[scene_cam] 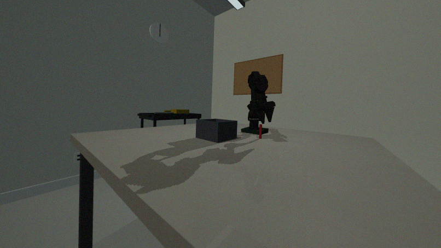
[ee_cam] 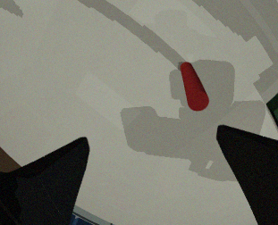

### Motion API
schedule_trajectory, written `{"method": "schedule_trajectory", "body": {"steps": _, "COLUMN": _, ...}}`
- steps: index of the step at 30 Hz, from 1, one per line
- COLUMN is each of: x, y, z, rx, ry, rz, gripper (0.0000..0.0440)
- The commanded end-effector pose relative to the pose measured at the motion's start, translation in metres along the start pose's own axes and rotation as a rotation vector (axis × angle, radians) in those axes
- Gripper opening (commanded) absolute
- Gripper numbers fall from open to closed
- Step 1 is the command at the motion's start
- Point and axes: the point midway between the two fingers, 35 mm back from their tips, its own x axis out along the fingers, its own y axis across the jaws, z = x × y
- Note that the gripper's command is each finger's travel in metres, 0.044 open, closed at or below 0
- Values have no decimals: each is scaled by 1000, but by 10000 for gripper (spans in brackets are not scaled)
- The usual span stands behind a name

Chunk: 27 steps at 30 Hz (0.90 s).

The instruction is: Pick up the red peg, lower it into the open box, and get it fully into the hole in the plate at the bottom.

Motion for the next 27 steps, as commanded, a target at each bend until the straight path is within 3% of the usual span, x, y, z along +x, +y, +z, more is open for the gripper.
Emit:
{"method": "schedule_trajectory", "body": {"steps": 1, "x": 13, "y": -8, "z": 5, "rx": 63, "ry": -17, "rz": -16, "gripper": 440}}
{"method": "schedule_trajectory", "body": {"steps": 12, "x": 54, "y": -23, "z": 18, "rx": 224, "ry": -68, "rz": -3, "gripper": 426}}
{"method": "schedule_trajectory", "body": {"steps": 27, "x": 61, "y": -32, "z": 24, "rx": 325, "ry": -33, "rz": -16, "gripper": 49}}
